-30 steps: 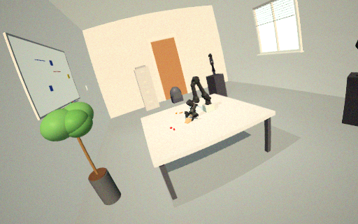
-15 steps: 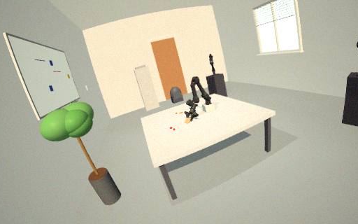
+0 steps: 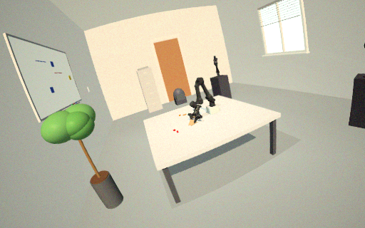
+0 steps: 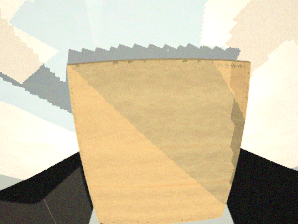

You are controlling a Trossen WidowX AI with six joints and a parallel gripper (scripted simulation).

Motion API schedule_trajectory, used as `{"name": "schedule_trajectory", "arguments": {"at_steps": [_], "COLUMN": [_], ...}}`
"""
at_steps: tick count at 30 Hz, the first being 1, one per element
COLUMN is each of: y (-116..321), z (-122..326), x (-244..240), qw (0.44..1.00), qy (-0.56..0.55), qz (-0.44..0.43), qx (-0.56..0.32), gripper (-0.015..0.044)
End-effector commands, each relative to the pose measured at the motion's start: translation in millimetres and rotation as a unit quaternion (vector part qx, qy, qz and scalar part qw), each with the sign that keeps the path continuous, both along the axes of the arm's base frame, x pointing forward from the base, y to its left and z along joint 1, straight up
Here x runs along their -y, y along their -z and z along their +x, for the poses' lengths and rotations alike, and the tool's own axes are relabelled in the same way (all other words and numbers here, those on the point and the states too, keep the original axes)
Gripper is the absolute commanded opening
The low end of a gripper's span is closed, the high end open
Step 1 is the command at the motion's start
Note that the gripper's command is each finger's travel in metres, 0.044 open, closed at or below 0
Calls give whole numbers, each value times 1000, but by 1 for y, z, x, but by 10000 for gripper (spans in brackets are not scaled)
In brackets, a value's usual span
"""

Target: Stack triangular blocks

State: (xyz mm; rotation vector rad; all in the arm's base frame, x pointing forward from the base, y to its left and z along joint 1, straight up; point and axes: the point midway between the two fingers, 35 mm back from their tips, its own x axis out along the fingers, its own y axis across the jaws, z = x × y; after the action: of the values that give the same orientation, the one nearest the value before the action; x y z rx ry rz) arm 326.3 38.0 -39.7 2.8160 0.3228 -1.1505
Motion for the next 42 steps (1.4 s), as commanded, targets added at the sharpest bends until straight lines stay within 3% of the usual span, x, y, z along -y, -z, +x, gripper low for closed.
{"name": "schedule_trajectory", "arguments": {"at_steps": [1,19,34,42], "y": [-18,-97,-95,-94], "z": [7,0,-1,3], "x": [0,0,1,0], "qw": [1000,1000,1000,992], "qy": [0,0,-1,-89], "qz": [0,0,-2,-90], "qx": [10,10,6,5], "gripper": [0,0,0,0]}}
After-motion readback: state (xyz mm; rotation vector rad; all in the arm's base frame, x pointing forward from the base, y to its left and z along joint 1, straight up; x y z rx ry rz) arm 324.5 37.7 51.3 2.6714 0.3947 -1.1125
